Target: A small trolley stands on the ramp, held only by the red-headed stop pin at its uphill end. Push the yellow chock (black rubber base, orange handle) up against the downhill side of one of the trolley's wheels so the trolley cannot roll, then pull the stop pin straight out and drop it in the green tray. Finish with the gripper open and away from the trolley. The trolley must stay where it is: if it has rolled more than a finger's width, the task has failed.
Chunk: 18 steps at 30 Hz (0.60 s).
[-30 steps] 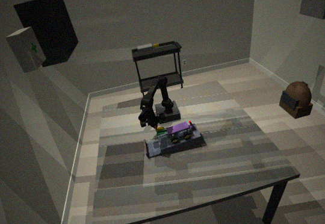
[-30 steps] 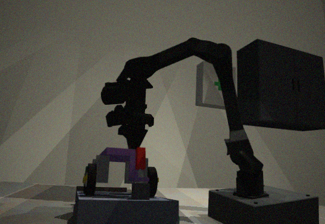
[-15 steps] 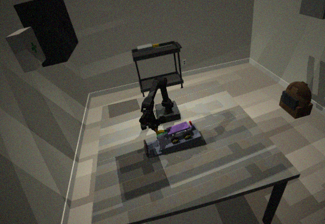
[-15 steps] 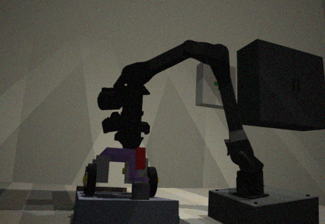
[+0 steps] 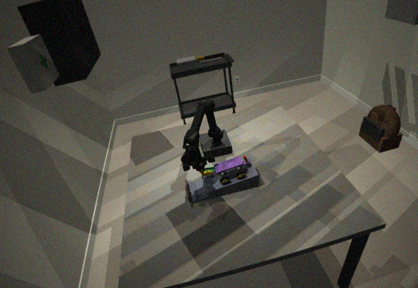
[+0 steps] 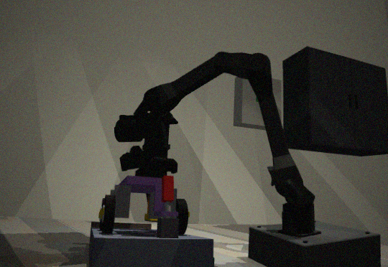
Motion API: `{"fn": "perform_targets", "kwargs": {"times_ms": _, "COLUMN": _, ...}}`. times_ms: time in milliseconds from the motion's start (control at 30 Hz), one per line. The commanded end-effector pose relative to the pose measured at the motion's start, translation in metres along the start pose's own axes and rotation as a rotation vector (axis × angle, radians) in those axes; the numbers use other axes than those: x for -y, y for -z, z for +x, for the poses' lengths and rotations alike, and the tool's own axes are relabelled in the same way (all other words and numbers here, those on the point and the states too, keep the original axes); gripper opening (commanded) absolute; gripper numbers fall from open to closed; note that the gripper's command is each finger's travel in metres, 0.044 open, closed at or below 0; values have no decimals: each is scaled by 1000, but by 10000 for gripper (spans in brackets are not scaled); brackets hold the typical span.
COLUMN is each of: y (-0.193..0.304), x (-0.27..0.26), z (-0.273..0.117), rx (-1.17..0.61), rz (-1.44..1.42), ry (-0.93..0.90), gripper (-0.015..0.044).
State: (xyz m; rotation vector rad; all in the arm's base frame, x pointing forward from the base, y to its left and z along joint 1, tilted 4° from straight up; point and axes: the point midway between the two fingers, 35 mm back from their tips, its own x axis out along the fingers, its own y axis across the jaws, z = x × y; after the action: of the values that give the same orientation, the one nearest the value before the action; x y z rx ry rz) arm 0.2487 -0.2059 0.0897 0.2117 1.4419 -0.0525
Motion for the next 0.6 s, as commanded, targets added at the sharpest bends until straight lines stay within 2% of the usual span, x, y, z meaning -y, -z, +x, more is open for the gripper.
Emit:
{"fn": "perform_targets", "kwargs": {"times_ms": 0, "y": 3, "x": -3, "z": 12, "rx": -13, "rz": 7, "ry": -15, "gripper": 0}}
{"fn": "perform_targets", "kwargs": {"times_ms": 567, "y": 2, "x": -12, "z": 14, "rx": -13, "rz": 8, "ry": -16, "gripper": 0}}
